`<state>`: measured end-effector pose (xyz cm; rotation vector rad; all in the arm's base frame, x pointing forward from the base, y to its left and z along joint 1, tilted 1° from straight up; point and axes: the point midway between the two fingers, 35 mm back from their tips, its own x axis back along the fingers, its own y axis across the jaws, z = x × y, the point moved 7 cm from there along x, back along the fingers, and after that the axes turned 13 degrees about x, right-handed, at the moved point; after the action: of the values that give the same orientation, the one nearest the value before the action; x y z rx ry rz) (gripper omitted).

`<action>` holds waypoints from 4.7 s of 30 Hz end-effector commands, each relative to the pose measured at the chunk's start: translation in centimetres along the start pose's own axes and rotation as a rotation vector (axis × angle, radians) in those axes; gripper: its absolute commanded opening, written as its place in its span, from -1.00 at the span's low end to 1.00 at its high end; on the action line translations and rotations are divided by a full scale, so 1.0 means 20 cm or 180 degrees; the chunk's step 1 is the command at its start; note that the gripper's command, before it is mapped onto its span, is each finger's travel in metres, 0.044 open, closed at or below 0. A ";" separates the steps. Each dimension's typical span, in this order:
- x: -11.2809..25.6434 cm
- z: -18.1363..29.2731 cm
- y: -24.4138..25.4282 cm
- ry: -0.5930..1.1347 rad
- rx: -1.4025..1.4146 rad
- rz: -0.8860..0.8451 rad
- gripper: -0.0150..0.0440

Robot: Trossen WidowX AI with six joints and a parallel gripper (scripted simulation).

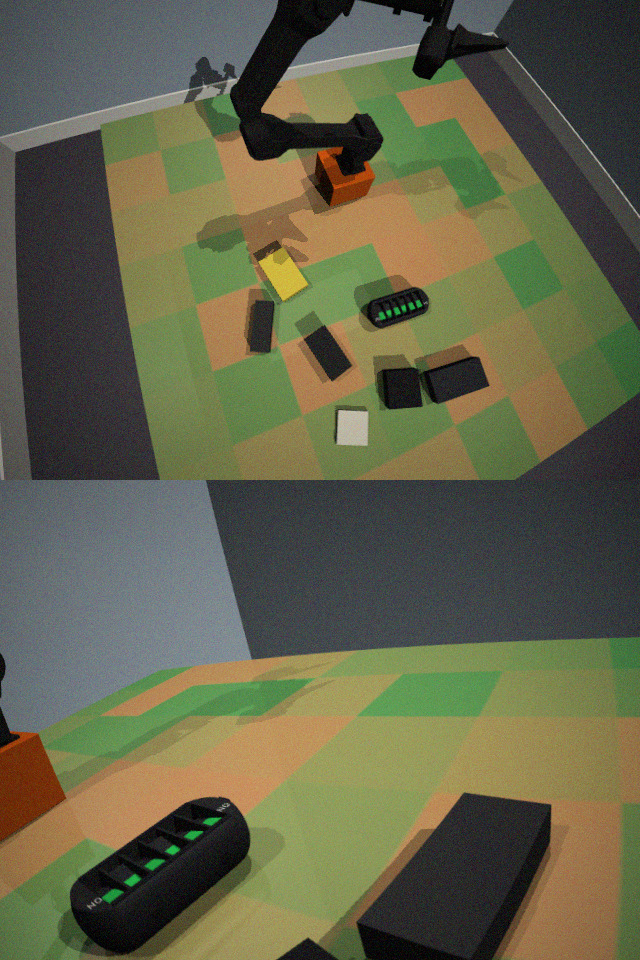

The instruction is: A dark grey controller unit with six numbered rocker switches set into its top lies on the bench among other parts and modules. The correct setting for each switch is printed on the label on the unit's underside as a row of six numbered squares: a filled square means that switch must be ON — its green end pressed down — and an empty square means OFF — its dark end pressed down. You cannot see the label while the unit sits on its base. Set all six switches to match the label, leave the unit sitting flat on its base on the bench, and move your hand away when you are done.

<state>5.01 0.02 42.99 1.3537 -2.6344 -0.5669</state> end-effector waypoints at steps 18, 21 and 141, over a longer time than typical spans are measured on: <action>-0.29 0.04 0.17 0.0514 0.0238 0.0645 -0.49; -0.38 0.04 0.19 0.0642 0.0181 0.0814 -0.49; -1.26 1.33 -2.29 0.1981 -0.4842 0.6180 -0.49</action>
<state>47.29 3.39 2.48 -1.1393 -1.0709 -0.9229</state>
